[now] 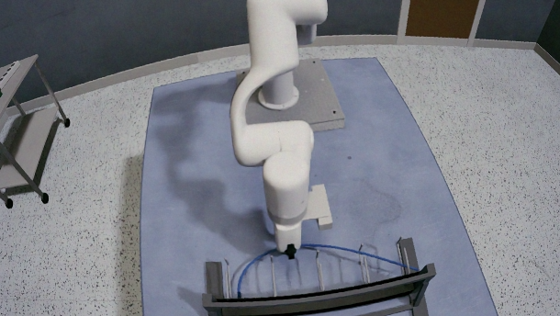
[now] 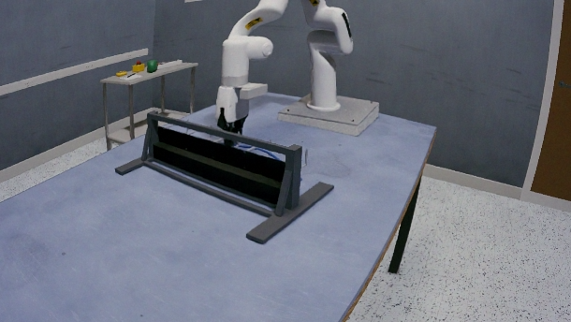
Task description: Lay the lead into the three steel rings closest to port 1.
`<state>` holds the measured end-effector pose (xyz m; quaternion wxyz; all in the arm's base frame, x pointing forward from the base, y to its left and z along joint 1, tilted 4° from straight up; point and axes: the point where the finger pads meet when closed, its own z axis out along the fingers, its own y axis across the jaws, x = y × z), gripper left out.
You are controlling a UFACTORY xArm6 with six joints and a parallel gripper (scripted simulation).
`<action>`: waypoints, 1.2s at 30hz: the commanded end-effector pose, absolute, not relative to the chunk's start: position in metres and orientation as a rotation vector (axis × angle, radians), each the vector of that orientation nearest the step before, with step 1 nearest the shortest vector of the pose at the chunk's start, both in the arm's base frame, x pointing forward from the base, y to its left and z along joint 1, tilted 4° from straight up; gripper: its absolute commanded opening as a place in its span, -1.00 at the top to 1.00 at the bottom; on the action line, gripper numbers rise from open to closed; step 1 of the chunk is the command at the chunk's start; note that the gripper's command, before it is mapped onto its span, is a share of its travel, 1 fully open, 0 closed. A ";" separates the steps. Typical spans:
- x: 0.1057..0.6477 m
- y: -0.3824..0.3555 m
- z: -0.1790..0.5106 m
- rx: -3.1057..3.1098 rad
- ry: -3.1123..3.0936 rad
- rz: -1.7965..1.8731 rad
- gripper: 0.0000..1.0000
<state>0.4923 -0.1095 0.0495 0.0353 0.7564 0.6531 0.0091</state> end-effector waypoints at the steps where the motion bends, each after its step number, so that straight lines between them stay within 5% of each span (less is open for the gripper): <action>1: 0.494 -0.110 0.051 2.322 2.005 0.032 0.33; 36: 0.494 -0.110 0.041 2.322 2.005 0.032 0.33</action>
